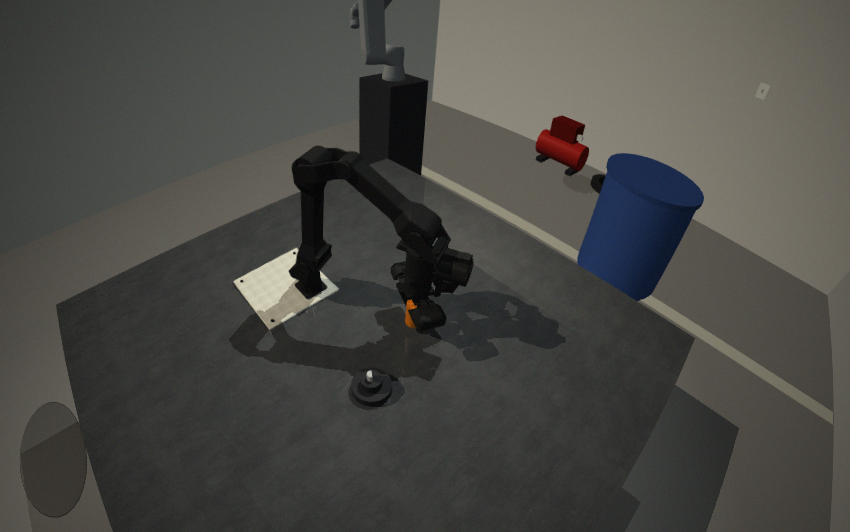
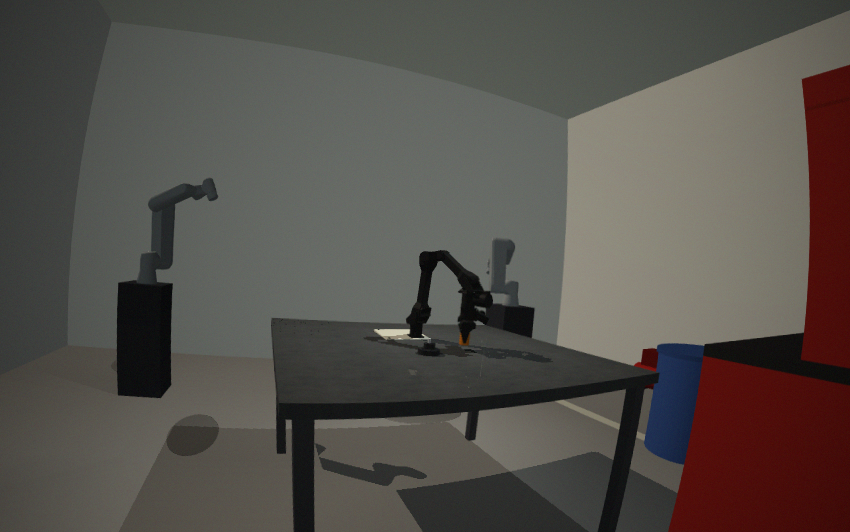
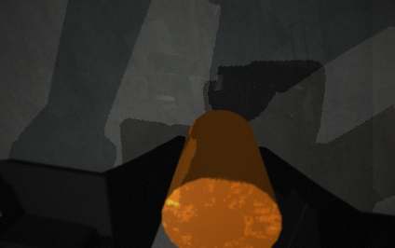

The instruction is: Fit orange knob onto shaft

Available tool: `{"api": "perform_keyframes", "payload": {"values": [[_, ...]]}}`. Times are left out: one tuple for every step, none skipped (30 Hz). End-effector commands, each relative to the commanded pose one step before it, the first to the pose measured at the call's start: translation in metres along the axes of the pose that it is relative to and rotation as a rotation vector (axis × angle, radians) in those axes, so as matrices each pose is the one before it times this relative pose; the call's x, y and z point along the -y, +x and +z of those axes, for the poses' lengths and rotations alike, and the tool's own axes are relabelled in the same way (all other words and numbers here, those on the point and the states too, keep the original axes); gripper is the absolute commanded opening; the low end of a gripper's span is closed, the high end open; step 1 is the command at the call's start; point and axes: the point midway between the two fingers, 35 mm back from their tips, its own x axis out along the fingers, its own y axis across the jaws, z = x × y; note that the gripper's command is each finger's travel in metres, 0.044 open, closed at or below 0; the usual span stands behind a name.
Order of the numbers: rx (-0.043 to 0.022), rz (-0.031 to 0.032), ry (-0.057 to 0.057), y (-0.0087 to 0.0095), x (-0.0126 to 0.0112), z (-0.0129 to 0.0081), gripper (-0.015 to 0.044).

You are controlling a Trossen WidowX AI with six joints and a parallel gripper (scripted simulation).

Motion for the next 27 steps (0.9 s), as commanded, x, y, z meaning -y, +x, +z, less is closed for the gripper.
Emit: {"api": "perform_keyframes", "payload": {"values": [[0.00977,-0.01299,0.0036,-0.02617,0.00191,0.00345,0.0],[0.00005,0.00003,0.0,-0.00543,-0.00018,0.00029,0.0],[0.00004,0.00004,0.0,-0.00545,-0.00025,0.0002,0.0],[0.00003,0.00005,0.0,-0.00547,-0.00033,0.00011,0.0],[0.00002,0.00006,0.0,-0.00548,-0.0004,0.00002,0.0],[0.00001,0.00006,0.0,-0.00549,-0.00048,-0.00007,0.0],[0.0,0.00007,0.0,-0.0055,-0.00056,-0.00016,0.0],[-0.00001,0.00008,0.0,-0.0055,-0.00063,-0.00025,0.0],[-0.00002,0.00009,0.0,-0.00551,-0.00071,-0.00034,0.0],[-0.00003,0.0001,0.0,-0.00551,-0.00078,-0.00044,0.0],[-0.00004,0.00011,0.0,-0.0055,-0.00085,-0.00053,0.0],[-0.00005,0.00011,0.0,-0.0055,-0.00093,-0.00062,0.0],[-0.00006,0.00012,0.0,-0.00549,-0.001,-0.00072,0.0],[-0.00007,0.00013,0.0,-0.00548,-0.00107,-0.00081,0.0],[-0.00008,0.00014,0.0,-0.00547,-0.00114,-0.0009,0.0],[-0.00009,0.00015,0.0,-0.00545,-0.00121,-0.001,0.0],[-0.00008,0.00012,0.0,-0.0044,-0.00103,-0.00087,0.0],[-0.00005,0.00008,0.0,-0.00263,-0.00064,-0.00055,0.0],[-0.00002,0.00003,0.0,-0.00088,-0.00022,-0.00019,0.0],[0.0,0.0,0.0,0.0,0.0,0.0,0.0],[0.0,0.0,0.0,0.0,0.0,0.0,0.0],[0.0002,-0.00144,-0.0003,0.00042,0.00007,0.00014,0.0],[0.00024,-0.00452,-0.0004,0.00031,0.00006,0.00017,0.0],[0.00019,-0.00779,-0.0005,0.00002,0.00001,0.00015,0.0],[0.00009,-0.0112,-0.0005,-0.00033,-0.00004,0.00012,0.0],[0.0,-0.01468,-0.0006,-0.00072,-0.00009,0.00009,0.0],[-0.00006,-0.01787,-0.0005,-0.00112,-0.00013,0.00005,0.0]]}}
